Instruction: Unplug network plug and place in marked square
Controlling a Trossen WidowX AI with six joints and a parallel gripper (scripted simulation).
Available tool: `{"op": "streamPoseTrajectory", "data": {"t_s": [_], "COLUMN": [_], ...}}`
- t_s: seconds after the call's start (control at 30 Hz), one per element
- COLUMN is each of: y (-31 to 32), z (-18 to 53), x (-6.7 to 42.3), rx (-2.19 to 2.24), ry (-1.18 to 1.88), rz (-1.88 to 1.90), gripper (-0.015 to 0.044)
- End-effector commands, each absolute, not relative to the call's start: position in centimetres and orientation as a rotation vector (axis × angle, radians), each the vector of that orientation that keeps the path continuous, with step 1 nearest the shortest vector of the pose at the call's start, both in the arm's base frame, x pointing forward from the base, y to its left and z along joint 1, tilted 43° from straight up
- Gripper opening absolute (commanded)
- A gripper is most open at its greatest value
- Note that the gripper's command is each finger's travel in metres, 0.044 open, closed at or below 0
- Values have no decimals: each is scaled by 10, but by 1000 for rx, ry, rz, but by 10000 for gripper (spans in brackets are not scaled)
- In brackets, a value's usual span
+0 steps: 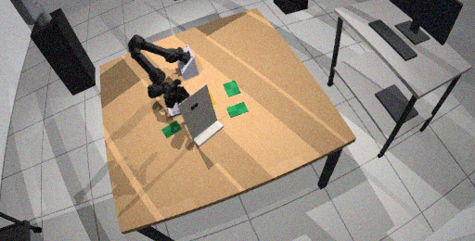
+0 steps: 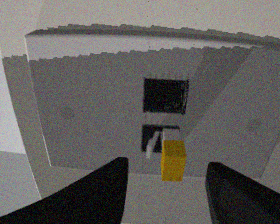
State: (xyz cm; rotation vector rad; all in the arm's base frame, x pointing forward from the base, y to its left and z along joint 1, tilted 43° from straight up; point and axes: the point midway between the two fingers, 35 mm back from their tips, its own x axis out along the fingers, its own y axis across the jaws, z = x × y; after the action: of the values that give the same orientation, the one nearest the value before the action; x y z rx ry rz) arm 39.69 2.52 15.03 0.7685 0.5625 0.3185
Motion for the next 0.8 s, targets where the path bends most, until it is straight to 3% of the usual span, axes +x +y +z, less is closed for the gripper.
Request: {"op": "streamPoseTrajectory", "data": {"t_s": [0.0, 0.17, 0.23, 0.77], "y": [26, 28, 28, 28], "z": [150, 149, 149, 149], "x": [404, 409, 409, 409], "rx": [772, 772, 772, 772], "ry": [558, 557, 557, 557], "rz": [313, 313, 313, 313], "gripper": [156, 156, 104, 0]}}
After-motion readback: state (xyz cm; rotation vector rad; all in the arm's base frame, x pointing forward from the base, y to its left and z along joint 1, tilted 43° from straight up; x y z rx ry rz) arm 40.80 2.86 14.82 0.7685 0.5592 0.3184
